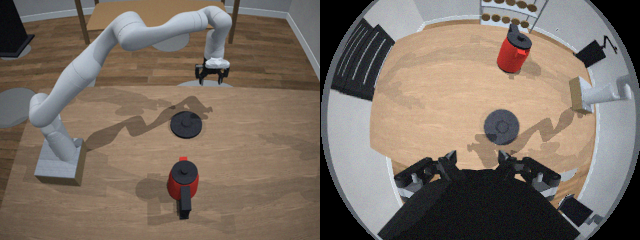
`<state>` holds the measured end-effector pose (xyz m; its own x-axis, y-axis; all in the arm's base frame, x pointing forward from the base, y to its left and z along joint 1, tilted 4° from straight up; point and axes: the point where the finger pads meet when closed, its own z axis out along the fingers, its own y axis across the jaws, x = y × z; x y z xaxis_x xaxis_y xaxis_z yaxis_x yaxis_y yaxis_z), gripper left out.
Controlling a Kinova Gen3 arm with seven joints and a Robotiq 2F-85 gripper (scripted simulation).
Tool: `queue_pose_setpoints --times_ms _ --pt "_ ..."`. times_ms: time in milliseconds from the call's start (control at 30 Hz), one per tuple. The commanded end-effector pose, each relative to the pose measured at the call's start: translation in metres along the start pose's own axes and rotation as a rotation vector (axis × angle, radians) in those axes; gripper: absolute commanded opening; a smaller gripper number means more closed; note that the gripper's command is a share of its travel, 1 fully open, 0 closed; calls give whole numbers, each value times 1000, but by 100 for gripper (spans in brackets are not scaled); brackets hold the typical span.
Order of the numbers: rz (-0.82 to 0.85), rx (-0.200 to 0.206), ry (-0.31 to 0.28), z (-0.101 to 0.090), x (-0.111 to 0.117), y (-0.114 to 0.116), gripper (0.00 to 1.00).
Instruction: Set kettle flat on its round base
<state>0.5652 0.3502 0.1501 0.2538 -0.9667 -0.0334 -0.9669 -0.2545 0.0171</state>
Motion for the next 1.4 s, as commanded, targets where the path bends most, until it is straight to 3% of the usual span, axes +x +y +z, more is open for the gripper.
queue_pose_setpoints --times_ms 0,933,1367 --pt "27 7 1 -6 9 0 80" --pt "358 17 17 -23 76 17 80" --pt "576 23 23 -32 118 34 80"
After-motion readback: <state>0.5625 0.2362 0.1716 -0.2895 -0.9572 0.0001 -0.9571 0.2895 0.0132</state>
